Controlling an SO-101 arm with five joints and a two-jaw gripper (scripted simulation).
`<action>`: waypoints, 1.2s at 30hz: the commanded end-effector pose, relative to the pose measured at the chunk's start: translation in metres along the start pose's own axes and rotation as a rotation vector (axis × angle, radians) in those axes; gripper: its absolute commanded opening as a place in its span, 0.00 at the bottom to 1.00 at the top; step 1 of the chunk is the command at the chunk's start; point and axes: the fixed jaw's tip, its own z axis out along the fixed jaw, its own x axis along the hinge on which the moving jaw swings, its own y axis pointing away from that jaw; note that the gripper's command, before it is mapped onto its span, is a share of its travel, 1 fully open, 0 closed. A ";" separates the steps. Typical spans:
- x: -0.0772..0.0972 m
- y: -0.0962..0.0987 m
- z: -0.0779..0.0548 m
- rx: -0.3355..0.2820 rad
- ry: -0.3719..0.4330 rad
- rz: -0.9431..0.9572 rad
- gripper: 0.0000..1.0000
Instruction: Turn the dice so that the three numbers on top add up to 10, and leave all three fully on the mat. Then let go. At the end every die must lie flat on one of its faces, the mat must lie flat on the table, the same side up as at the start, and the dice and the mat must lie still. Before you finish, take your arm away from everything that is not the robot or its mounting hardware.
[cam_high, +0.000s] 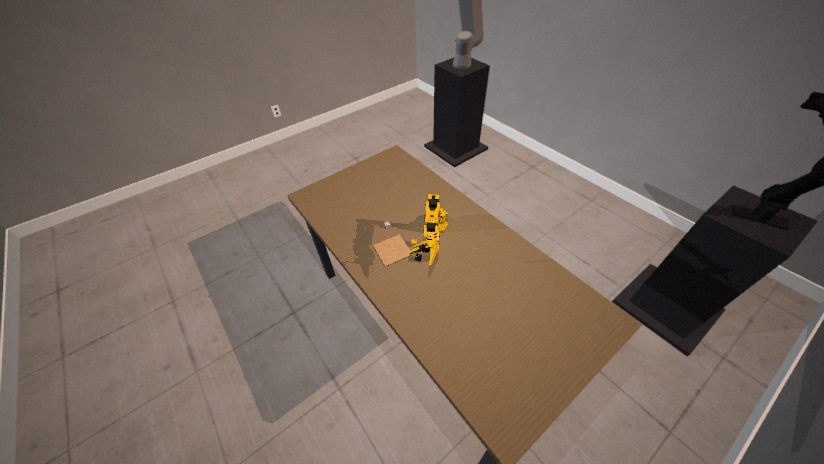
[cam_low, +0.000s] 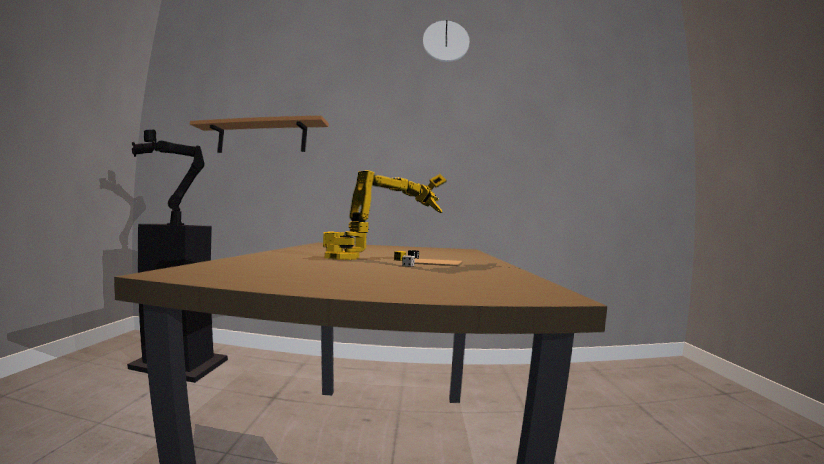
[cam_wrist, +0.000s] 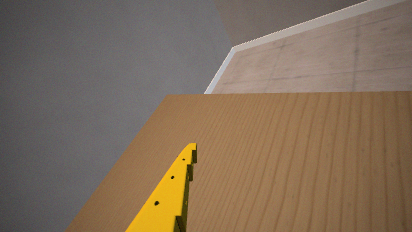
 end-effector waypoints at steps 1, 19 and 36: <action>-0.031 -0.030 -0.017 0.090 -0.077 -0.015 0.87; -0.040 -0.226 -0.126 0.775 -0.015 0.063 0.61; 0.025 -0.298 -0.261 1.221 0.120 0.337 0.40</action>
